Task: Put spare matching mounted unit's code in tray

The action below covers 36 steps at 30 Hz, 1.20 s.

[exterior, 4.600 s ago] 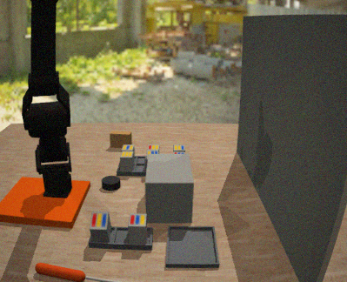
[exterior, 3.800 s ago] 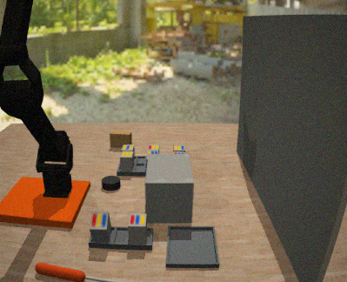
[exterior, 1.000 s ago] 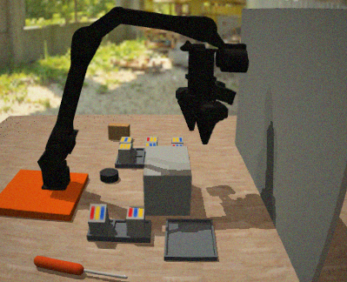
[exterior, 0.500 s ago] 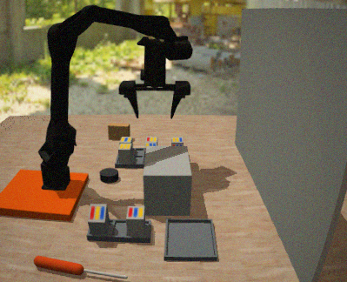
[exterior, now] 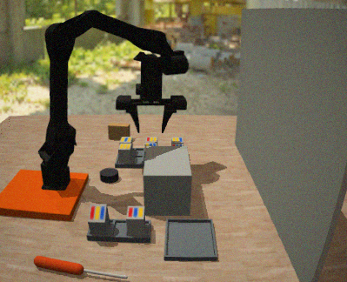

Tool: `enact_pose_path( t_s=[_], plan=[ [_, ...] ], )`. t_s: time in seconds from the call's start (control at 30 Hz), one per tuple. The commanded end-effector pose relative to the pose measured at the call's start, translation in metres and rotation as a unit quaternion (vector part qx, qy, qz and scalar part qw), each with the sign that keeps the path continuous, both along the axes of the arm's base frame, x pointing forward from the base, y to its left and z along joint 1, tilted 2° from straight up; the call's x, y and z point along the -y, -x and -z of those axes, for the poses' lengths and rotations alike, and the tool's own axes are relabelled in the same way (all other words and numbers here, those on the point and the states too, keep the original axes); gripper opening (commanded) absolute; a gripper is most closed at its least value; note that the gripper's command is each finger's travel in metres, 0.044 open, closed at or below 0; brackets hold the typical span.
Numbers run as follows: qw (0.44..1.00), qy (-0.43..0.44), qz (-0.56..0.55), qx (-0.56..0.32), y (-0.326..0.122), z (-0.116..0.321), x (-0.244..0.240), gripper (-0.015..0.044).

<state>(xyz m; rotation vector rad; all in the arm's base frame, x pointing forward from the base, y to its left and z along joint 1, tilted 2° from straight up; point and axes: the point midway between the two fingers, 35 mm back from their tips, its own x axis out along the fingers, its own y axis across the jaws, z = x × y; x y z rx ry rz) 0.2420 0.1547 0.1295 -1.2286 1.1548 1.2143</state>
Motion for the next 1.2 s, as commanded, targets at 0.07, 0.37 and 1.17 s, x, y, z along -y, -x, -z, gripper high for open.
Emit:
enact_pose_path(
  t_s=[0.07,0.37,1.17],
  plan=[
    [1.0,-0.003,-0.001,0.006,0.0,0.001,-0.001,0.03],
    [1.0,-0.003,-0.001,0.006,-0.002,0.014,-0.002,0.03],
    [1.0,-0.003,-0.001,0.006,-0.004,0.054,-0.004,0.03]
  ],
)
